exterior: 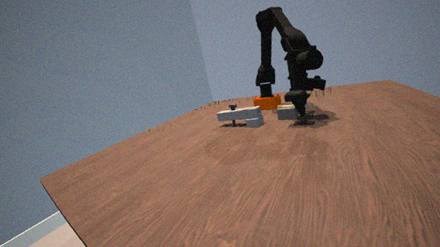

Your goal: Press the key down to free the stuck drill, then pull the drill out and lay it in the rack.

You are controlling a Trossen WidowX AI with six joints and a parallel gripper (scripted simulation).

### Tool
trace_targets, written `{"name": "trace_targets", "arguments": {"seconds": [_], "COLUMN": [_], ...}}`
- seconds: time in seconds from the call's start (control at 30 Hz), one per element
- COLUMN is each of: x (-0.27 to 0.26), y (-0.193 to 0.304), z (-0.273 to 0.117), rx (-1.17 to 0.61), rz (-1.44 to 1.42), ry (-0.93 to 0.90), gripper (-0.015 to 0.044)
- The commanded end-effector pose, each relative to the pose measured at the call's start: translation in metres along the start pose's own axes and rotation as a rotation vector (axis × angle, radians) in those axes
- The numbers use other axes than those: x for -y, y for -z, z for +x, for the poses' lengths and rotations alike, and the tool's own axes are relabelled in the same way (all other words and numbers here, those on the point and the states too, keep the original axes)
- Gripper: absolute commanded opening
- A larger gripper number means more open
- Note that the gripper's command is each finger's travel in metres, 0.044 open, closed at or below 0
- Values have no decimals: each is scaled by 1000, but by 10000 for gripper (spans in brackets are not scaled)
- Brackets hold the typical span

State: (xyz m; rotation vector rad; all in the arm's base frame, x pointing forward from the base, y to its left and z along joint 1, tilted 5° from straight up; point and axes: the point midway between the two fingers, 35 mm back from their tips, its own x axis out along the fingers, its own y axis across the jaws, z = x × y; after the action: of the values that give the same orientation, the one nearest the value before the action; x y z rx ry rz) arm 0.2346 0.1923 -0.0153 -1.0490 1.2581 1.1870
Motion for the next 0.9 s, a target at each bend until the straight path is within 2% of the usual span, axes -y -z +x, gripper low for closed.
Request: {"name": "trace_targets", "arguments": {"seconds": [0.0,0.4,0.87], "x": [0,0,-3], "y": [0,0,2], "z": [0,0,-53], "rx": [-1,-1,-11], "rz": [0,0,6], "ry": [-1,-1,-2], "gripper": [131,440,440]}}
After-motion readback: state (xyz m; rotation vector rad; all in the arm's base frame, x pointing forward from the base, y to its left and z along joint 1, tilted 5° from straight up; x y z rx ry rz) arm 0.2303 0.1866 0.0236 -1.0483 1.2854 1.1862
